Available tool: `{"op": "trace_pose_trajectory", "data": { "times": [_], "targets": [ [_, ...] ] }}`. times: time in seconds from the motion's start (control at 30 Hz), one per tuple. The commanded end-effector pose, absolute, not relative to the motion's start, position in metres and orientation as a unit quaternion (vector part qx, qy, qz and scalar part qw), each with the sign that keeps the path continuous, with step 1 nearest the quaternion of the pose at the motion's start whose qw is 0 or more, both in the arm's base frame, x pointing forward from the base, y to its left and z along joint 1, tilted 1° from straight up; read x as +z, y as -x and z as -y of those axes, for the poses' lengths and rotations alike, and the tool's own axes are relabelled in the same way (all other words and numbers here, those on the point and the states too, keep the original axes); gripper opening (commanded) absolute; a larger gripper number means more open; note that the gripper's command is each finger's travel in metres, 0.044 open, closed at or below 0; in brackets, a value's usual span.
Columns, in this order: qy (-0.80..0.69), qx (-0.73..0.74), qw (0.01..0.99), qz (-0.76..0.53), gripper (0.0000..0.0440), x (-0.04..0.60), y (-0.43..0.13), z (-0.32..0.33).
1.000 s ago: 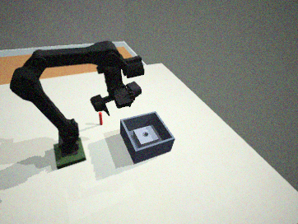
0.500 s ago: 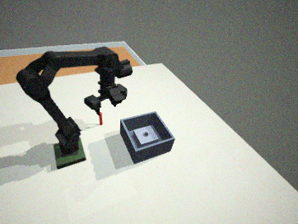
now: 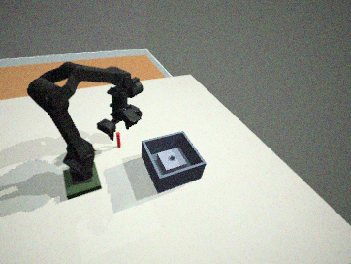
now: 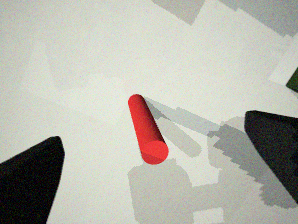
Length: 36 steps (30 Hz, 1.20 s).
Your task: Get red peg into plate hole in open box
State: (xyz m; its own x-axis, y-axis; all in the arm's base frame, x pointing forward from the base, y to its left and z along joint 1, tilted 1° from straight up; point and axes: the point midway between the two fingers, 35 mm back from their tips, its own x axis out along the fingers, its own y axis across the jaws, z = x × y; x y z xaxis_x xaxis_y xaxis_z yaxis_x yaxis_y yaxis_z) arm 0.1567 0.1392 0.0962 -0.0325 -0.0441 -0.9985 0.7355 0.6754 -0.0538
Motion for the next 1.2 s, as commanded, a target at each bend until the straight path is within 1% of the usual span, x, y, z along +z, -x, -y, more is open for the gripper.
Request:
{"op": "trace_pose_trajectory", "data": {
  "times": [0.0,0.23,0.3,0.33,0.4,0.73,0.87,0.9,1.17],
  "targets": [
    [-0.255,-0.296,0.655,-0.646,0.044,0.075,-0.156,-0.147],
    [-0.245,-0.278,0.674,-0.639,0.0431,0.045,-0.156,-0.152],
    [-0.24,-0.273,0.678,-0.639,0.0418,0.039,-0.157,-0.152],
    [-0.236,-0.271,0.678,-0.641,0.0404,0.035,-0.156,-0.152],
    [-0.229,-0.269,0.678,-0.644,0.0359,0.029,-0.155,-0.151],
    [-0.205,-0.282,0.668,-0.657,0.0098,0.014,-0.151,-0.146],
    [-0.195,-0.292,0.664,-0.66,0.0012,0.013,-0.15,-0.144],
    [-0.192,-0.294,0.664,-0.661,0.0,0.013,-0.15,-0.144],
    [-0.184,-0.282,0.695,-0.635,0.0,0.046,-0.168,-0.142]
  ]
}}
